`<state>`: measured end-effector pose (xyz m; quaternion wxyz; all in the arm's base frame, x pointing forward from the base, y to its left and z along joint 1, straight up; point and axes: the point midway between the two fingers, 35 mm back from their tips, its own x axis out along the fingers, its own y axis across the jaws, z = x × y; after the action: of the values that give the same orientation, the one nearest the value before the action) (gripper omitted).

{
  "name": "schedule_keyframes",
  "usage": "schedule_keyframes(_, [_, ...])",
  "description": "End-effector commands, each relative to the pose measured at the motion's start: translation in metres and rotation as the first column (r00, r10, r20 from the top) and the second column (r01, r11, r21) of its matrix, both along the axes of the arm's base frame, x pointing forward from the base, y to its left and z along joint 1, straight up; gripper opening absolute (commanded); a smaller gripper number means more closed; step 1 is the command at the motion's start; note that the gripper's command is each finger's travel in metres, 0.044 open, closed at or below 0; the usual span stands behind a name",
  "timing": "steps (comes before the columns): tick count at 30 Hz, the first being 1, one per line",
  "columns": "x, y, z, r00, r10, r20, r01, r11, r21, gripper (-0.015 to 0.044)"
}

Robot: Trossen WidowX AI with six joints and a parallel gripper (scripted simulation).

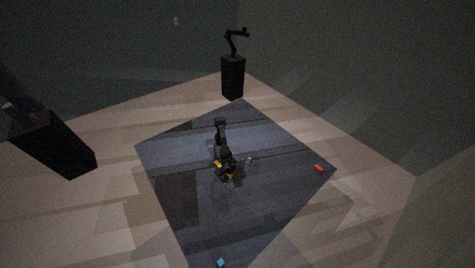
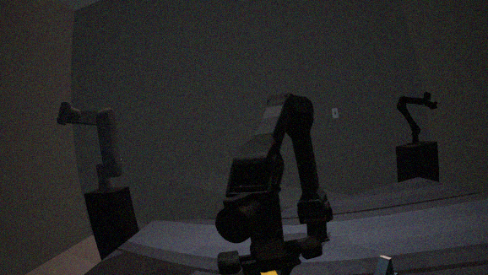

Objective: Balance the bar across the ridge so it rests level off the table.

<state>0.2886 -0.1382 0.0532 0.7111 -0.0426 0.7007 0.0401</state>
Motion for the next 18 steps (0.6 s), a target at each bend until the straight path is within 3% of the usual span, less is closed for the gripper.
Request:
schedule_keyframes(1, [0.003,-0.001,0.011,1.0,0.001,0.011,-0.001,1.0,-0.005,0.0])
schedule_keyframes(18, [0.003,-0.002,0.055,1.0,0.004,0.01,-0.004,1.0,-0.007,0.0])
